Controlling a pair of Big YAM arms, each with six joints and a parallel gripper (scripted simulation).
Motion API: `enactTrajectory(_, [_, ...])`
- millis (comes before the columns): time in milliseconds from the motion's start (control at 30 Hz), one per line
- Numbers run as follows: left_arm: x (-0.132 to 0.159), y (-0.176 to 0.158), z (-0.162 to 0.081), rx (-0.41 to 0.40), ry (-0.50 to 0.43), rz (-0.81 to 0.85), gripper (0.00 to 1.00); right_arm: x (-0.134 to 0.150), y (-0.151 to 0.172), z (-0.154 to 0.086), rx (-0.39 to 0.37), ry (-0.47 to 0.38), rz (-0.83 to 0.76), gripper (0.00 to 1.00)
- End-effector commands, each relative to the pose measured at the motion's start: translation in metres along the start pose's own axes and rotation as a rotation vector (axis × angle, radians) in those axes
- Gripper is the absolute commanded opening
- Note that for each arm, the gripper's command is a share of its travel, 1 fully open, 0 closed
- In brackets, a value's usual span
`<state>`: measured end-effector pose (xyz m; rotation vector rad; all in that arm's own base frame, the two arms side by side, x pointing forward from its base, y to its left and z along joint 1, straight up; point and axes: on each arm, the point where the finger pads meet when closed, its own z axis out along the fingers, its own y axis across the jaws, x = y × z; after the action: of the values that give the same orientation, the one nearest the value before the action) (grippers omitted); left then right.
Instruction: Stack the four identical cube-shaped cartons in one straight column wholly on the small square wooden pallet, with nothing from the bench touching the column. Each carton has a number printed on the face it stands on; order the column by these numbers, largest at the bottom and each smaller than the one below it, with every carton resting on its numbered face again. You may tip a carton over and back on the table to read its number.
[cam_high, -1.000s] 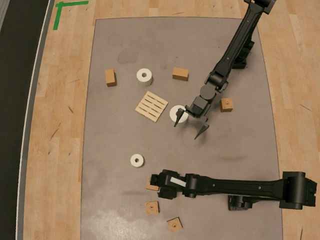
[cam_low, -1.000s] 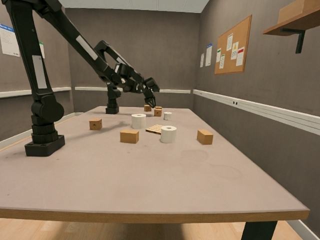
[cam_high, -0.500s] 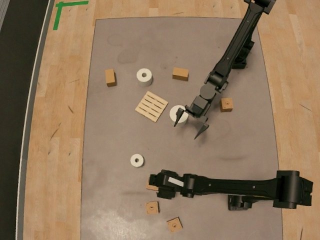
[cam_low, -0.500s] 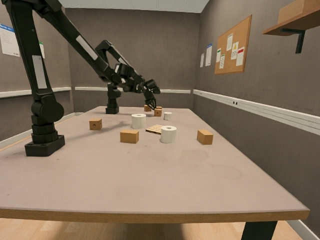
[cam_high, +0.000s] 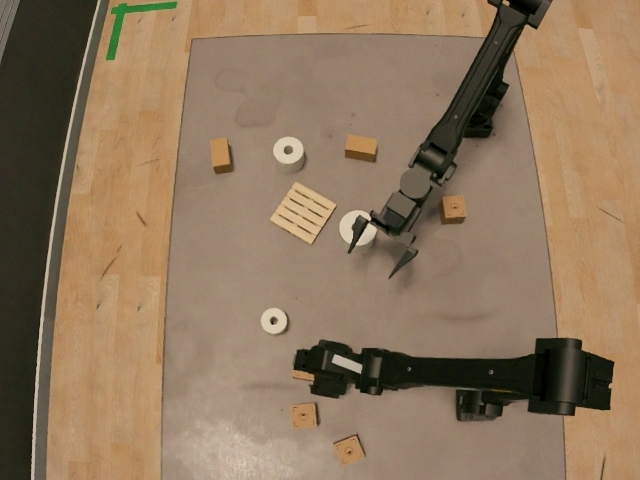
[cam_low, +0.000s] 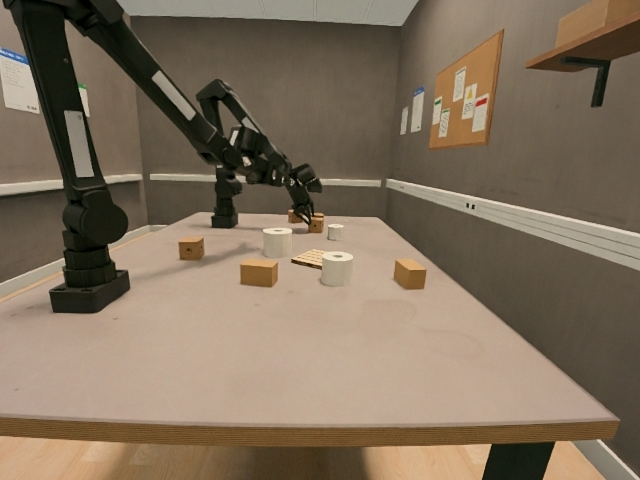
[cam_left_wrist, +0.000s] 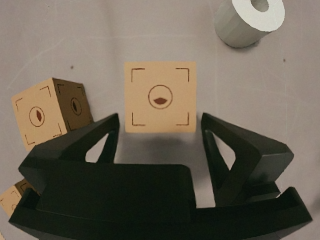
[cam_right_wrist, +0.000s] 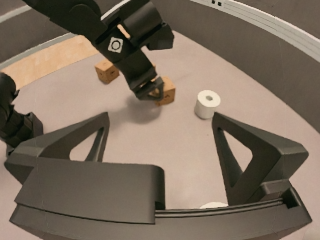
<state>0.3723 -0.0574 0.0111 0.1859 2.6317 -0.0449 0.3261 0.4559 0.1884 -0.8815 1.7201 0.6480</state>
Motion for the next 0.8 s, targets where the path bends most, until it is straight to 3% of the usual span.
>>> enactTrajectory(0, [-0.028,-0.002,0.002,0.003,-0.050,-0.007,0.79,-0.019,-0.005,0.000,0.010,-0.037,0.000,1.00])
enactTrajectory(767, [-0.028,-0.001,0.032,0.002,-0.050,-0.002,0.79,-0.019,-0.005,0.000,0.010,-0.037,0.000,1.00])
